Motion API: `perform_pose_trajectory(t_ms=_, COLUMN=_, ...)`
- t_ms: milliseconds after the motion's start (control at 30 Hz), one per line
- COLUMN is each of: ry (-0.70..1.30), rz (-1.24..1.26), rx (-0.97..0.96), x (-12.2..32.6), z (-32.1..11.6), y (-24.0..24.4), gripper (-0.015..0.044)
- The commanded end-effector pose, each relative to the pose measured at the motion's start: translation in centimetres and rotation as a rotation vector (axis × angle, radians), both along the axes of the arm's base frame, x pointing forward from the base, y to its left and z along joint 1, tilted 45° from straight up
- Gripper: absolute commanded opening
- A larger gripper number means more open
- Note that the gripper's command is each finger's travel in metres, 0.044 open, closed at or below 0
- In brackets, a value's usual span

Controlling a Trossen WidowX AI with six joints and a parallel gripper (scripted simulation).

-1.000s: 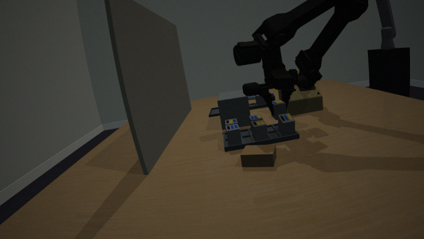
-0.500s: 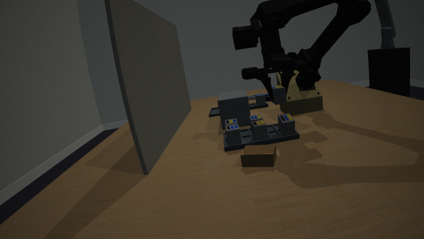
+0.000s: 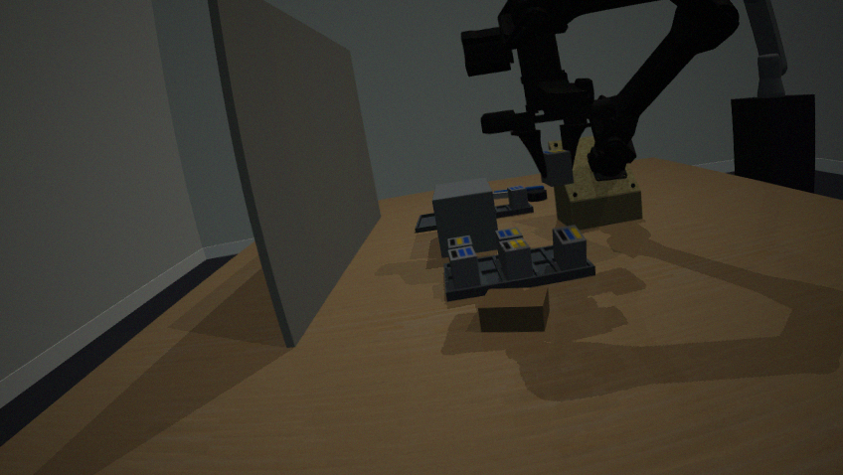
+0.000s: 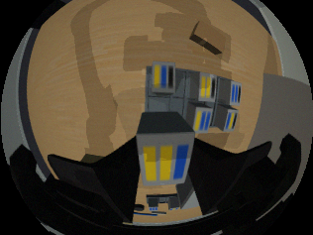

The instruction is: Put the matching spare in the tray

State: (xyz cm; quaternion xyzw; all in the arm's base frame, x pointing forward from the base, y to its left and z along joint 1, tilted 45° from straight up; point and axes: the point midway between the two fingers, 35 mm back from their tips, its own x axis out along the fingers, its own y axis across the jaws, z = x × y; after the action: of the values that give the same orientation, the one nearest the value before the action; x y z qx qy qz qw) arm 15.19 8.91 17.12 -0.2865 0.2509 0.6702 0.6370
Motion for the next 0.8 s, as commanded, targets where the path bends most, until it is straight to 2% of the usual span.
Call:
perform_pose_trajectory(t_ms=0, ry=-0.003, rz=-0.002, rx=-0.006, x=0.3, z=0.3, y=-0.4, gripper=0.0000)
perform_pose_trajectory(t_ms=767, ry=0.015, rz=-0.046, rx=-0.060, x=8.7, z=-1.8, y=-5.8, gripper=0.0000)
